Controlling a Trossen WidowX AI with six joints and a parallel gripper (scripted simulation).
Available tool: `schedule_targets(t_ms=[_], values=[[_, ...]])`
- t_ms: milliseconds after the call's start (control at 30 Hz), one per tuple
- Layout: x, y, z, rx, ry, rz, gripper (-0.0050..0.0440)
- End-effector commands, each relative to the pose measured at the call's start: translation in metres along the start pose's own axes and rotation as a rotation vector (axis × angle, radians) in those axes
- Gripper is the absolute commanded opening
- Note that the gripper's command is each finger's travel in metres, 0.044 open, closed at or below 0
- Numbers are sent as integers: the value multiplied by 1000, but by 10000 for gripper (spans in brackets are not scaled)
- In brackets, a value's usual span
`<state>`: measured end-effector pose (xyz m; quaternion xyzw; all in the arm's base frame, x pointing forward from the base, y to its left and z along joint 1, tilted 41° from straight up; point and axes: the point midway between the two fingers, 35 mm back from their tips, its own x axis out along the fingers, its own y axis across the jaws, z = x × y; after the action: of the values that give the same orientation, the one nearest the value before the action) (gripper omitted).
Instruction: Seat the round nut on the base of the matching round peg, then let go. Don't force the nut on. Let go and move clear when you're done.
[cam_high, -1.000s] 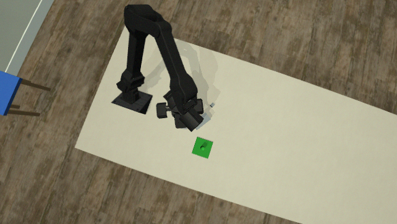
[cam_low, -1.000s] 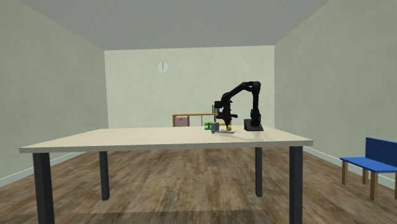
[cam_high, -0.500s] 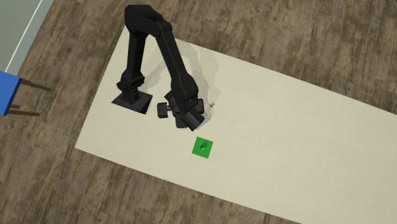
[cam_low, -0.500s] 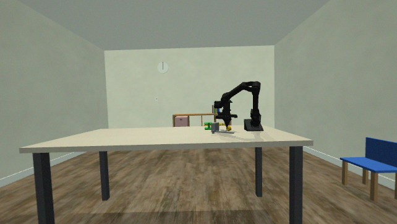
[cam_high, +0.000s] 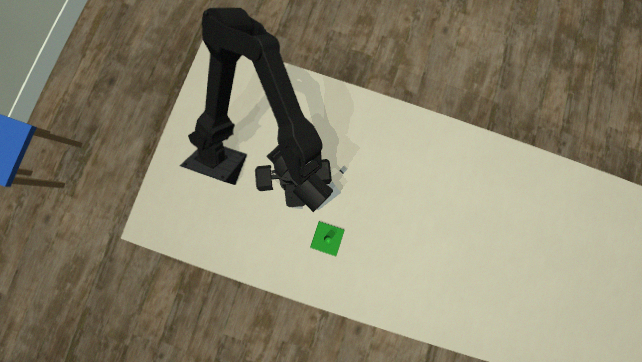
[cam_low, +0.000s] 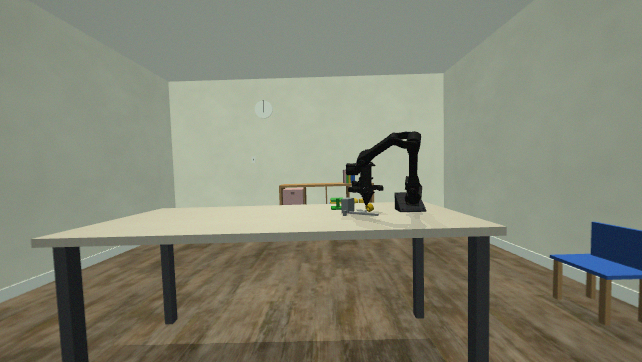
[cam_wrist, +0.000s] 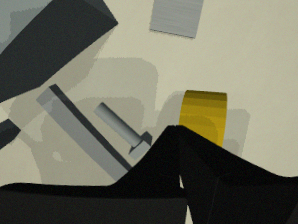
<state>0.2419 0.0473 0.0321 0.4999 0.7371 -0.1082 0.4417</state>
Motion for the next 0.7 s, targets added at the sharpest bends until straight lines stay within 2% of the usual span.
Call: schedule_targets(t_ms=[0,667], values=[[-1,4,0,-4,-3,6,-50],[1,9,0,-4,-3,6,-50]])
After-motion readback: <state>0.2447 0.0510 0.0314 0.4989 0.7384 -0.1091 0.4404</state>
